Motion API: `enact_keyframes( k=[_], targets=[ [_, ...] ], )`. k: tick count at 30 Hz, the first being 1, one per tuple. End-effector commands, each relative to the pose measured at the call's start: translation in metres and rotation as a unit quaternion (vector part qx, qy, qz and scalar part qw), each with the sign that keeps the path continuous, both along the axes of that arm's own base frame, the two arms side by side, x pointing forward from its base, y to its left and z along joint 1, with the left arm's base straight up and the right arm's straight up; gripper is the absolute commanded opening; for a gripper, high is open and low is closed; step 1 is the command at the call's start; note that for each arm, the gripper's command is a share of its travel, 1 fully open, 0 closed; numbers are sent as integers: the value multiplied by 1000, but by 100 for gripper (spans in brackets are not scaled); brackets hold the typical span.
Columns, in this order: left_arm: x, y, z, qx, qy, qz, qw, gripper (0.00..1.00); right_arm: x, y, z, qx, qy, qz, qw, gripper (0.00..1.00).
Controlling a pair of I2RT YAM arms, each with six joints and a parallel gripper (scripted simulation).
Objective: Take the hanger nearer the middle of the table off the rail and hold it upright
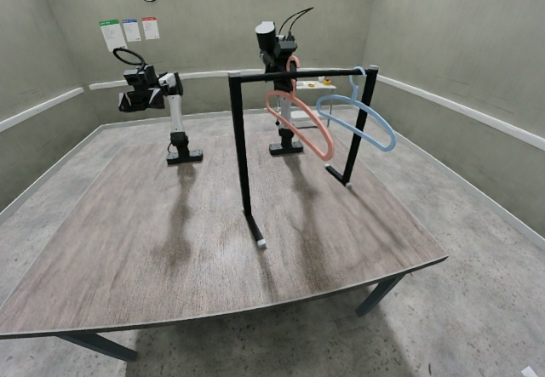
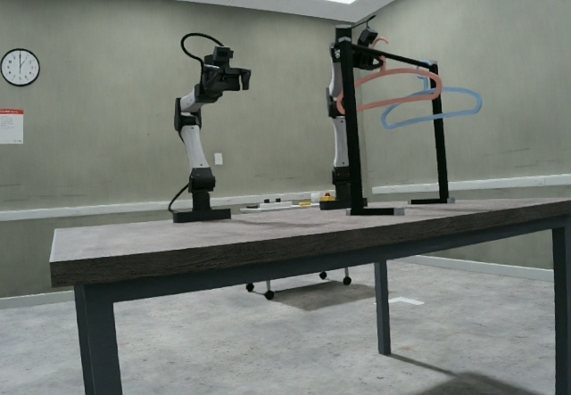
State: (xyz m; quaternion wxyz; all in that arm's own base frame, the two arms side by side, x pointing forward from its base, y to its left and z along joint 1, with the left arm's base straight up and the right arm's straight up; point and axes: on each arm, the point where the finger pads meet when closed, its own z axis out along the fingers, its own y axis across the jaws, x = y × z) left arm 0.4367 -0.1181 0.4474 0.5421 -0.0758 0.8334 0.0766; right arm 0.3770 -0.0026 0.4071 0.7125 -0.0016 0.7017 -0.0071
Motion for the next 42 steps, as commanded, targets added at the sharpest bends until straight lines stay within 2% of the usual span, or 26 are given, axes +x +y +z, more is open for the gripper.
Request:
enact_keyframes(
  k=[1,12,13,16,17,42],
  targets=[
    [-5,3,35,-27,-51,0,998,1,-2,0,7,-1,-10,0,1000,100],
    [-5,3,35,-27,-51,0,998,1,-2,0,7,-1,-10,0,1000,100],
    [-17,5,47,-36,-64,2,997,1,-2,0,7,-1,-10,0,1000,100],
    [-25,4,46,-36,-64,2,997,1,-2,0,7,-1,-10,0,1000,100],
    [-24,1,34,-28,-49,2,998,1,-2,0,7,-1,-10,0,1000,100],
    [-78,-10,31,-28,-47,2,999,1,-2,0,7,-1,-10,0,1000,100]
  ],
)
